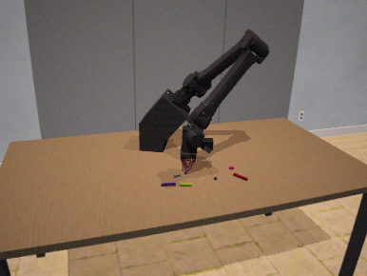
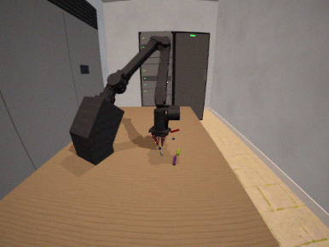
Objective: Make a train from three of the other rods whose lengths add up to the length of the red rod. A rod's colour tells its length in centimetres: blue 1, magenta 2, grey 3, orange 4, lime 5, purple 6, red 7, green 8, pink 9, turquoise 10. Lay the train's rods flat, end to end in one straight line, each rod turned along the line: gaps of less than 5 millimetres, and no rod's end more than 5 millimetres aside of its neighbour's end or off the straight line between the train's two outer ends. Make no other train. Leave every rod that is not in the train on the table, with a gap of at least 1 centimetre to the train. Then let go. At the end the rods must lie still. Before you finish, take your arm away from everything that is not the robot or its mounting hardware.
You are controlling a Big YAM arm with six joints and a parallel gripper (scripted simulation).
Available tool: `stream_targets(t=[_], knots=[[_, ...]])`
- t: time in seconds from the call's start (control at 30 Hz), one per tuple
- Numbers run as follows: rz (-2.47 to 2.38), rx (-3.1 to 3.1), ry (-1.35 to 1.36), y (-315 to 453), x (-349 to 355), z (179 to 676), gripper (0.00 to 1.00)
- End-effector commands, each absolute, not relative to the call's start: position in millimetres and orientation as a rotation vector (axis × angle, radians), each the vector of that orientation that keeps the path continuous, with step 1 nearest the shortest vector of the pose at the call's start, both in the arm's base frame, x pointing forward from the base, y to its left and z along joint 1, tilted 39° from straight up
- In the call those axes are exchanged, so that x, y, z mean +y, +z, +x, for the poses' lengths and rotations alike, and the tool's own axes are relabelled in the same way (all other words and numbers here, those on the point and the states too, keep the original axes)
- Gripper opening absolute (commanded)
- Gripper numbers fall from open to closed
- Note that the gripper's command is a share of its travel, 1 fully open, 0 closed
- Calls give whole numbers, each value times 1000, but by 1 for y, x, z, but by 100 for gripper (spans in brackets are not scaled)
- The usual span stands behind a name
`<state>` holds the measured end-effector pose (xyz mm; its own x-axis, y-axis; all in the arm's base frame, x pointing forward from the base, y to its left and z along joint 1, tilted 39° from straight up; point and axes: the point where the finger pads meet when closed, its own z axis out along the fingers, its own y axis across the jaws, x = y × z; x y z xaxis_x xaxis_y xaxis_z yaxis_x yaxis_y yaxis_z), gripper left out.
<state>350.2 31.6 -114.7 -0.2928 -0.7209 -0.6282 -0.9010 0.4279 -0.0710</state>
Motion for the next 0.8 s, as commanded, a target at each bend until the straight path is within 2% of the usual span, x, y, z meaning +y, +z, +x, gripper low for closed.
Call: stream_targets(t=[0.0, 0.77], knots=[[-1358, 2098, 398, -117, 33, 354, 24], [-1348, 2101, 386, -120, 21, 353, 24]])
